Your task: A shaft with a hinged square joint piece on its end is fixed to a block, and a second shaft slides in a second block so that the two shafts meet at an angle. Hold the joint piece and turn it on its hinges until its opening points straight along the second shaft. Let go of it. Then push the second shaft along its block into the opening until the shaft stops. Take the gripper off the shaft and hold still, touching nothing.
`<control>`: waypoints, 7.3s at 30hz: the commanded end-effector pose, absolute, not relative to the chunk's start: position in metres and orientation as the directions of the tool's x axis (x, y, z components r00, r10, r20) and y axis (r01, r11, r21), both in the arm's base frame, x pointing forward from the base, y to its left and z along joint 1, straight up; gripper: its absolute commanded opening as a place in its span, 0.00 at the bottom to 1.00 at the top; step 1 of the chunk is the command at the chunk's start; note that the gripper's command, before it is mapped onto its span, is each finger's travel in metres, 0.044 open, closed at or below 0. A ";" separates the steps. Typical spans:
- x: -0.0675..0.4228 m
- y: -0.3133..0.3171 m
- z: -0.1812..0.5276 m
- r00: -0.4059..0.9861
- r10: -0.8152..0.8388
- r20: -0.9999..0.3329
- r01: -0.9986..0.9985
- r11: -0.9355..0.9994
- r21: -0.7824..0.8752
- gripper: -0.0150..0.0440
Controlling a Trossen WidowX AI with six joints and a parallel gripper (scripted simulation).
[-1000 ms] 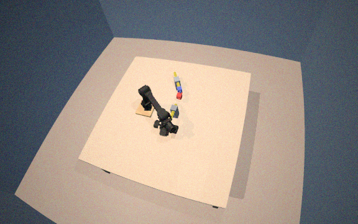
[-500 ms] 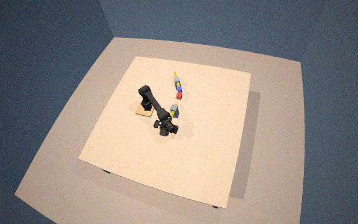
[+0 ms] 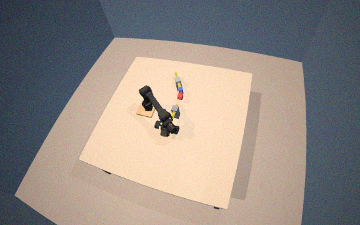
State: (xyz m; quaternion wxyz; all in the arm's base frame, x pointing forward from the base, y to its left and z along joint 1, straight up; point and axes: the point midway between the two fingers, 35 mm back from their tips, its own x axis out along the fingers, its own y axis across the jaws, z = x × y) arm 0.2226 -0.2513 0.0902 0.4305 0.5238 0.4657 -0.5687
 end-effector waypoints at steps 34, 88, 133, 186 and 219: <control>0.223 -0.251 0.090 -0.081 -0.002 -0.997 0.978 -0.196 -0.079 0.37; 0.223 -0.251 0.090 -0.081 -0.002 -0.997 0.977 -0.196 -0.079 0.37; 0.223 -0.251 0.090 -0.081 -0.002 -0.997 0.977 -0.196 -0.079 0.37; 0.235 -0.193 0.088 0.021 -0.018 -1.000 0.980 -0.197 0.025 0.25; 0.244 -0.147 0.087 0.023 -0.014 -1.000 0.980 -0.197 0.025 0.25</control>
